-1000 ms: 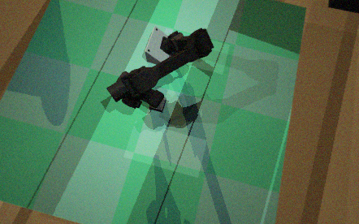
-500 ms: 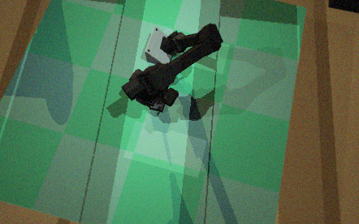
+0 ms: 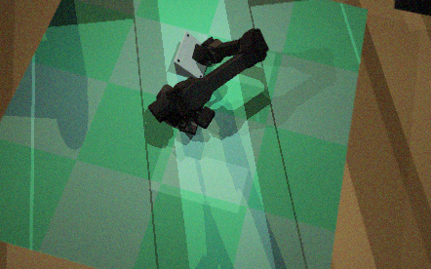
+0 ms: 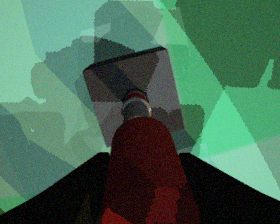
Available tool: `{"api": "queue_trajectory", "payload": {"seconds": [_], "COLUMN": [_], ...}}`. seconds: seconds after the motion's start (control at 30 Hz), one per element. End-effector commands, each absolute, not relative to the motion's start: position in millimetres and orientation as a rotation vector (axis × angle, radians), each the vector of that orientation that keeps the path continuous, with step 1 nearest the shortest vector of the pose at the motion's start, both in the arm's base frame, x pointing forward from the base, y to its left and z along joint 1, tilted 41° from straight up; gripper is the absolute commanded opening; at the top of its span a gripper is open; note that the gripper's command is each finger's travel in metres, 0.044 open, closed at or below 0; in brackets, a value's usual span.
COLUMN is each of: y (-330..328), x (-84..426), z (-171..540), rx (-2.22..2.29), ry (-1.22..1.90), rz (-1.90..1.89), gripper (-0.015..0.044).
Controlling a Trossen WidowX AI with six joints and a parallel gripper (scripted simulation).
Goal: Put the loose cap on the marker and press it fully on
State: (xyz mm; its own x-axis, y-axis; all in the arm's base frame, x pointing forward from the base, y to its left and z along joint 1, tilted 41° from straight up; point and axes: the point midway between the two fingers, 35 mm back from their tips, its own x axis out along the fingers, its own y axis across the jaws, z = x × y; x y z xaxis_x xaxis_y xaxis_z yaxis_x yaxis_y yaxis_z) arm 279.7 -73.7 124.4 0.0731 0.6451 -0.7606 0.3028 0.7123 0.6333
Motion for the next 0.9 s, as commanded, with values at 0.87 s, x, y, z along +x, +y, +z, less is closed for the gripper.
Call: {"api": "queue_trajectory", "payload": {"seconds": [0.87], "y": [-42.1], "x": [283.1], "z": [90.5], "rx": [0.814], "ry": [1.516], "rz": [0.304], "gripper": [0.0000]}}
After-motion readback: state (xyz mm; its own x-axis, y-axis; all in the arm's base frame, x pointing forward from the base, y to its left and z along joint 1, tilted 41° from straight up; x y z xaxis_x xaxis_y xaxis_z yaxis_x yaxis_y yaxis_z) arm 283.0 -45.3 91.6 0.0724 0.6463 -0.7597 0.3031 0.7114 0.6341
